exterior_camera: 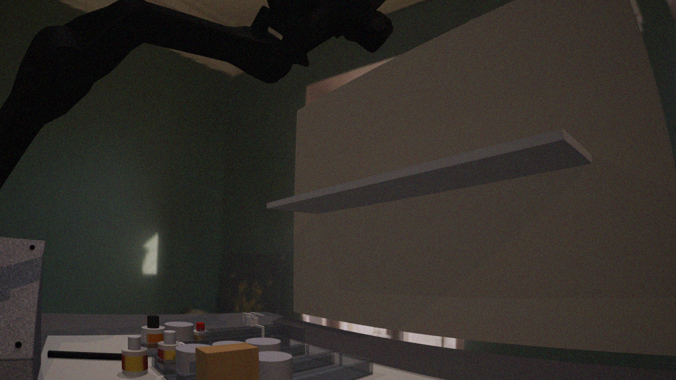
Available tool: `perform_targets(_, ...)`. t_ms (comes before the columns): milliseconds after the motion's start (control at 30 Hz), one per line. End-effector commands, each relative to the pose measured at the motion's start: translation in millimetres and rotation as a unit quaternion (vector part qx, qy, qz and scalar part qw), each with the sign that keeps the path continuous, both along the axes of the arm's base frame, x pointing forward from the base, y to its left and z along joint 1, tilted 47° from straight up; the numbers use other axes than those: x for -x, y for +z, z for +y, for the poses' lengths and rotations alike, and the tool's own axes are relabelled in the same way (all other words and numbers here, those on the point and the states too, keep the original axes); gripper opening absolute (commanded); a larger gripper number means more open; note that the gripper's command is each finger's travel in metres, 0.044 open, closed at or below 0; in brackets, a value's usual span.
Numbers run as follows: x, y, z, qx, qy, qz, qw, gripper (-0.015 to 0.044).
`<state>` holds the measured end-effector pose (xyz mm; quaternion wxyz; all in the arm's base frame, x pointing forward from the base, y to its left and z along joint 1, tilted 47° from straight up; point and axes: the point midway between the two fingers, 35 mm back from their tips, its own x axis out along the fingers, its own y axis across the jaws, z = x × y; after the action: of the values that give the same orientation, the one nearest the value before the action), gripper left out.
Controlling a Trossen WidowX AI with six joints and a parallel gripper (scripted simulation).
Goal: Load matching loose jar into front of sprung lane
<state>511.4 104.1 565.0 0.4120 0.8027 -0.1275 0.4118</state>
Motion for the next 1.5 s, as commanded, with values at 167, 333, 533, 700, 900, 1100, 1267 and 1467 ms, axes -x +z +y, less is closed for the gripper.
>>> perform_targets(167,-40.9,-61.6,7.9,0.053,-0.061,0.123,0.989,0.0440)
perform_targets(333,-70.1,-141.3,14.5,0.135,-0.120,0.254,0.950,0.0440)
perform_targets(533,-78.7,-246.6,17.3,0.261,-0.170,0.399,0.862,0.0440)
perform_targets(700,-62.5,-332.5,13.6,0.379,-0.190,0.498,0.757,0.0440)
perform_targets(900,-18.2,-423.9,0.7,0.524,-0.183,0.581,0.595,0.0440)
perform_targets(1100,50.3,-497.0,-20.0,0.662,-0.140,0.620,0.397,0.0440)
perform_targets(1267,118.3,-536.5,-43.5,0.757,-0.076,0.613,0.212,0.0440)
perform_targets(1467,206.7,-554.5,-79.9,0.835,0.040,0.548,-0.041,0.0440)
